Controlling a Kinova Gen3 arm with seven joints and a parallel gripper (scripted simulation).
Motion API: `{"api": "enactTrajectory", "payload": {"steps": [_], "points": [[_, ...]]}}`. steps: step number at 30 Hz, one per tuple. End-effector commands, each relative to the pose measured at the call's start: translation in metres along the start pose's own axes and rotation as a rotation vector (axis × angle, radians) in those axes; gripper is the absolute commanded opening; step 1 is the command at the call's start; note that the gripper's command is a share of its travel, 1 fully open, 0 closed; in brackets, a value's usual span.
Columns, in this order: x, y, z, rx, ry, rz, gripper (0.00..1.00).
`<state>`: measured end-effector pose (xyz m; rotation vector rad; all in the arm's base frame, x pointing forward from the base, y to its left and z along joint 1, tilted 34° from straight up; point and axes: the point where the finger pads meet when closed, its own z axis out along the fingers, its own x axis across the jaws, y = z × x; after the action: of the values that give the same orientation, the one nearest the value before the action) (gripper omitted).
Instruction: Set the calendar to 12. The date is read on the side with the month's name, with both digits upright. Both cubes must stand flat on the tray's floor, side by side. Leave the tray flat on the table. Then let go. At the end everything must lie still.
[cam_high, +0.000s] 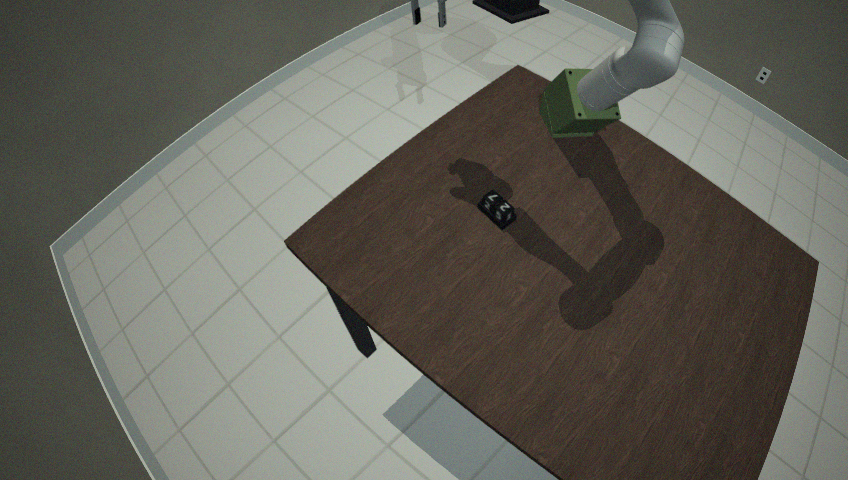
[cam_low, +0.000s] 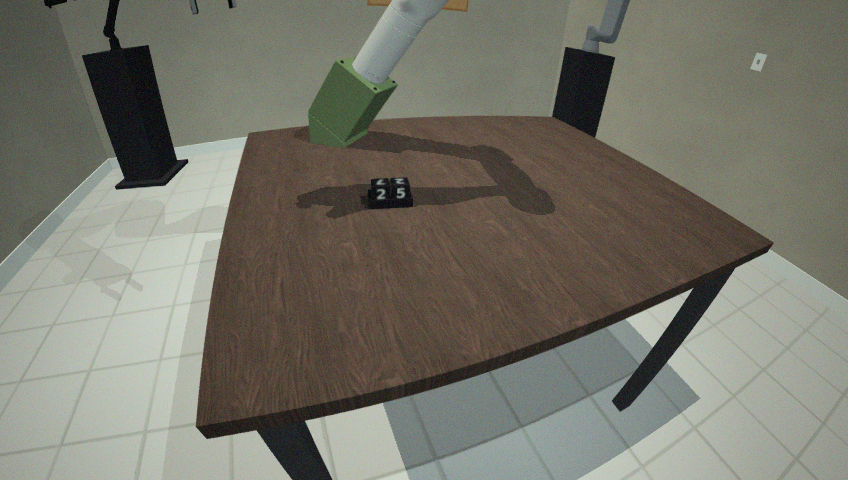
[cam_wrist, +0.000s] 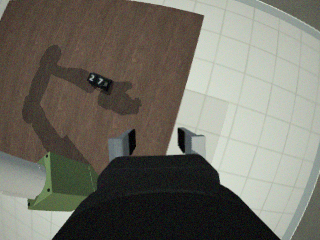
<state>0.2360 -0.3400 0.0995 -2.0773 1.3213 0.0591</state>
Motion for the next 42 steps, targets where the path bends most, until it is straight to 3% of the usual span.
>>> {"api": "enactTrajectory", "payload": {"steps": [1, 19, 24, 32, 34, 39, 40, 42], "points": [[0.000, 0.000, -0.001, 0.000, 0.002, 0.000, 1.00], [0.000, 0.000, -0.001, 0.000, 0.002, 0.000, 1.00], [-0.001, -0.012, 0.007, 0.008, 0.009, 0.005, 1.00], [-0.016, -0.083, 0.053, 0.052, 0.039, 0.054, 1.00], [-0.016, -0.083, 0.053, 0.052, 0.039, 0.054, 1.00], [-0.048, -0.141, 0.100, 0.080, 0.055, 0.128, 1.00], [-0.048, -0.141, 0.100, 0.080, 0.055, 0.128, 1.00], [-0.067, -0.160, 0.120, 0.085, 0.059, 0.168, 1.00]]}}
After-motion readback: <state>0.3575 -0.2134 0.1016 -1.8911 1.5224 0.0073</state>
